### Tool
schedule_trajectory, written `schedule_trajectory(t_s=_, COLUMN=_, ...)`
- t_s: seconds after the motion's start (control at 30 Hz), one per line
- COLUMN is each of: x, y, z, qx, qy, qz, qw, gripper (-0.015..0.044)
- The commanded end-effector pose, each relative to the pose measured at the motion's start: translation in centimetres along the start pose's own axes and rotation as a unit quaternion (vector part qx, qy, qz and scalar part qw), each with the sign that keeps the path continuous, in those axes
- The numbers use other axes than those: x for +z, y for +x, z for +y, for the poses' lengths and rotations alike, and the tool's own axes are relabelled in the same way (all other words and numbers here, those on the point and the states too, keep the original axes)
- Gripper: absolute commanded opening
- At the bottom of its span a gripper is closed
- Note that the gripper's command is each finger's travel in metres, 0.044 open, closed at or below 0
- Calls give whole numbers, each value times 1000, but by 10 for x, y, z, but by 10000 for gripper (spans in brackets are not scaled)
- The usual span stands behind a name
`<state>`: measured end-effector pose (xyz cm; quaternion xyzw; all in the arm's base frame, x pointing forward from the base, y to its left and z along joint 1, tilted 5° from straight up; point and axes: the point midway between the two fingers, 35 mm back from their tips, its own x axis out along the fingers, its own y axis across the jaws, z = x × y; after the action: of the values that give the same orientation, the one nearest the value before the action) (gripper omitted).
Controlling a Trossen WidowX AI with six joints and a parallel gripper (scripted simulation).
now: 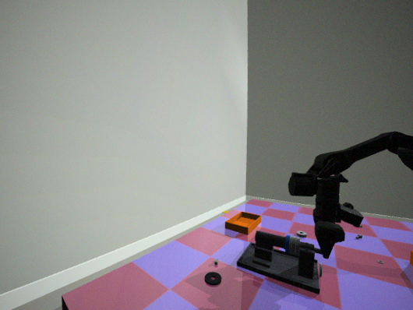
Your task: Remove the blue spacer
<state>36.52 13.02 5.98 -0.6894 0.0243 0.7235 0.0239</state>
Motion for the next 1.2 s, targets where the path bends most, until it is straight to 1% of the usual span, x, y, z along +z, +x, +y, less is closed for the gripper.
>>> schedule_trajectory(t_s=0.0, x=1, y=7, z=-1, qx=-2, qy=0, qz=-2, qw=1000, gripper=440)
schedule_trajectory(t_s=0.33, x=2, y=22, z=-1, qx=-2, qy=0, qz=-2, qw=1000, gripper=440)
schedule_trajectory(t_s=1.17, x=2, y=23, z=-1, qx=-2, qy=0, qz=-2, qw=1000, gripper=440)
